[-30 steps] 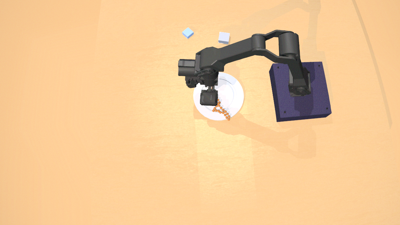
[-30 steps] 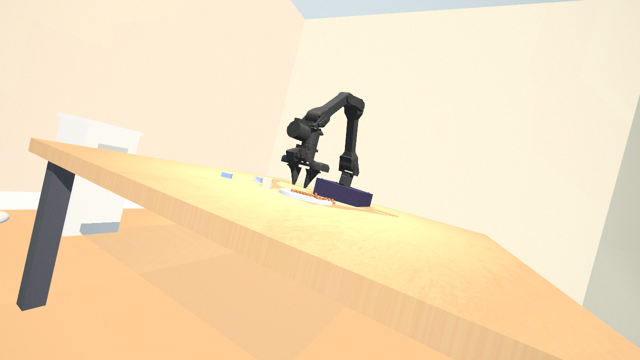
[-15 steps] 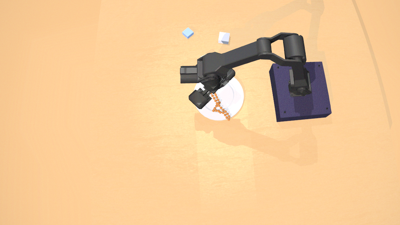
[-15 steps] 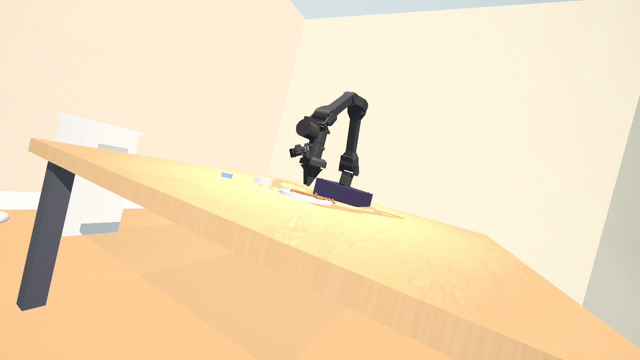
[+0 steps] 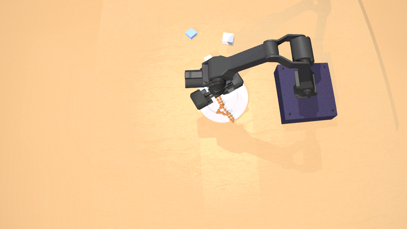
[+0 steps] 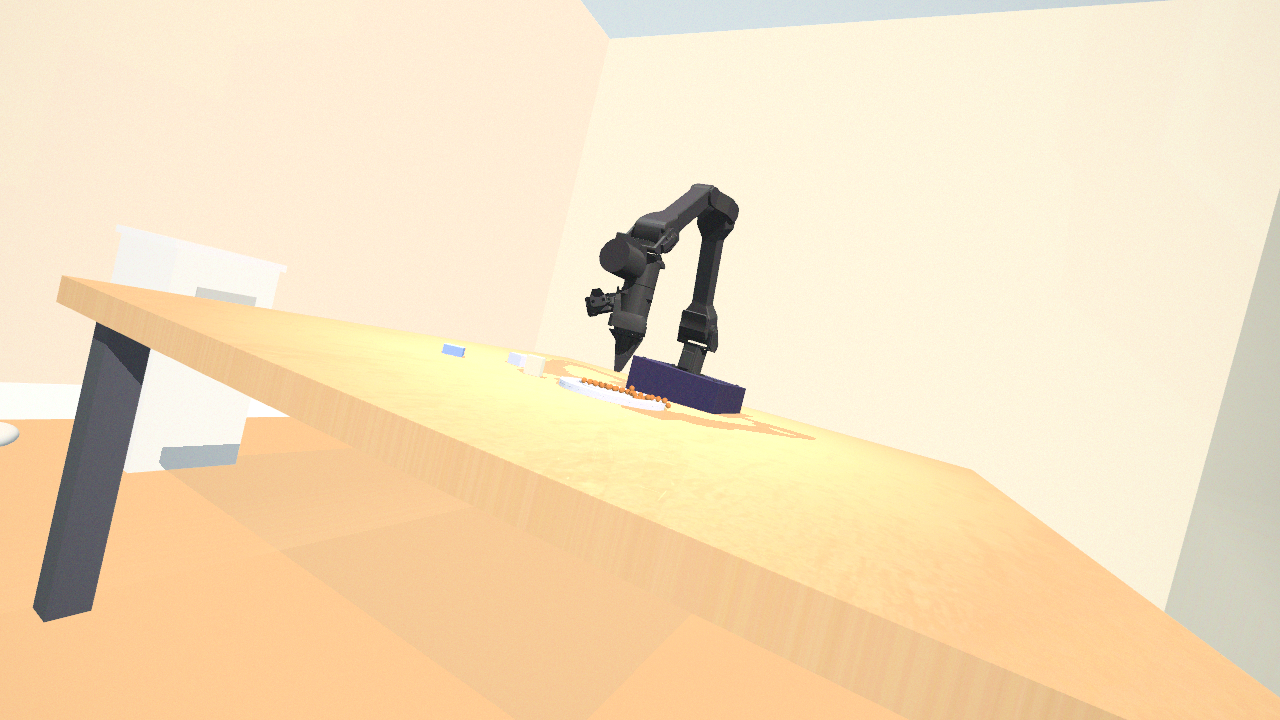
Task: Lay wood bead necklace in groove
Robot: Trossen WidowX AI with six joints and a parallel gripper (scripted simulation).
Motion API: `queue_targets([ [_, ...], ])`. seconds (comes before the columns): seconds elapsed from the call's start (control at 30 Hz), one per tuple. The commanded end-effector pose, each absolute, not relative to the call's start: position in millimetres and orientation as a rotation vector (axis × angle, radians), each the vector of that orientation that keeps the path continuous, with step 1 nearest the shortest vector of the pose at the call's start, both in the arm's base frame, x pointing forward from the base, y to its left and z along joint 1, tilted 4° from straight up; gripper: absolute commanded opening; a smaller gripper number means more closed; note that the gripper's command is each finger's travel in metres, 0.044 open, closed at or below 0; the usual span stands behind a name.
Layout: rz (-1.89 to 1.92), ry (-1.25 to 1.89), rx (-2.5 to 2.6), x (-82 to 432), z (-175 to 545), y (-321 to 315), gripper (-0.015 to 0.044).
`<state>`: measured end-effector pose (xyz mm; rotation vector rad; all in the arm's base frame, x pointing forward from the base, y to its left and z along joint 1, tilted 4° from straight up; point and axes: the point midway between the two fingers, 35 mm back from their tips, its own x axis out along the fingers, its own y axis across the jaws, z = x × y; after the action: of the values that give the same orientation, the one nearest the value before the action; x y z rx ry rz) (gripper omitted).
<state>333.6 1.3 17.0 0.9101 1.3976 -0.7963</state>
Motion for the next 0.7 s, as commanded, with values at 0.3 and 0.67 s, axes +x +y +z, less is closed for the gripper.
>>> queue_targets([
  [0.3,-0.799,1.4,0.912,333.5,6.0,2.2,0.025],
  [0.67,-0.804,1.404,0.915,332.3,-12.0,3.6,0.025],
])
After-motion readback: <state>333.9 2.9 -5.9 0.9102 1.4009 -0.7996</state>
